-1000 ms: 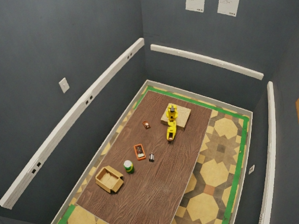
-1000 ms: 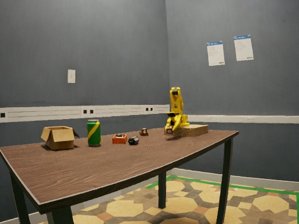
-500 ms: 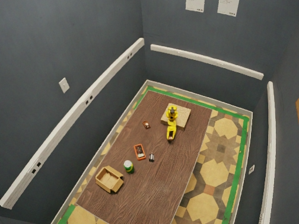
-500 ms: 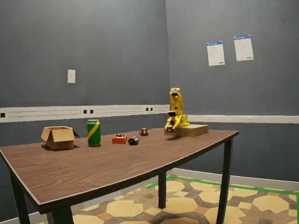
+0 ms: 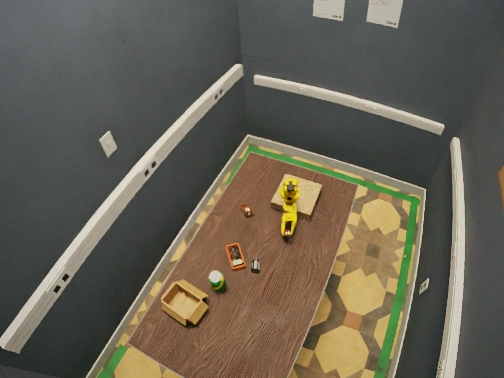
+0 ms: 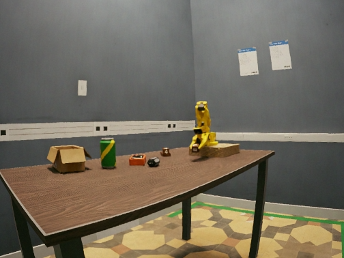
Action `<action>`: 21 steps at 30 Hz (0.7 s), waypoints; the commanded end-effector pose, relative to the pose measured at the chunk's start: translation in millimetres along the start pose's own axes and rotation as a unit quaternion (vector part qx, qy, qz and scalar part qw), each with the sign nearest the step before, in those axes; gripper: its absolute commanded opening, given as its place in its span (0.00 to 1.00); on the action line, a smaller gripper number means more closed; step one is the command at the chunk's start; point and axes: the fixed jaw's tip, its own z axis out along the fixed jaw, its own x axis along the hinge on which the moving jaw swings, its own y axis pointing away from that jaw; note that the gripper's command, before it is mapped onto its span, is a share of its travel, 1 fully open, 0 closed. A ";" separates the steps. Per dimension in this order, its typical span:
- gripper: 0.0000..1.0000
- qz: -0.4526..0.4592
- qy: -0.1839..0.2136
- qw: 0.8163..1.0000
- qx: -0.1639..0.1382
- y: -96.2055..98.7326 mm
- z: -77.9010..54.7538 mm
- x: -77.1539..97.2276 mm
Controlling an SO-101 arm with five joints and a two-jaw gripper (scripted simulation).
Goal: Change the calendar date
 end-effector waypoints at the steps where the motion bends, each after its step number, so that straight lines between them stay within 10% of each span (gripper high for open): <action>1: 0.00 -0.006 0.008 1.000 -0.003 1.3 -2.2 3.7; 21: 0.00 -0.018 0.016 1.000 -0.003 1.2 -5.7 6.8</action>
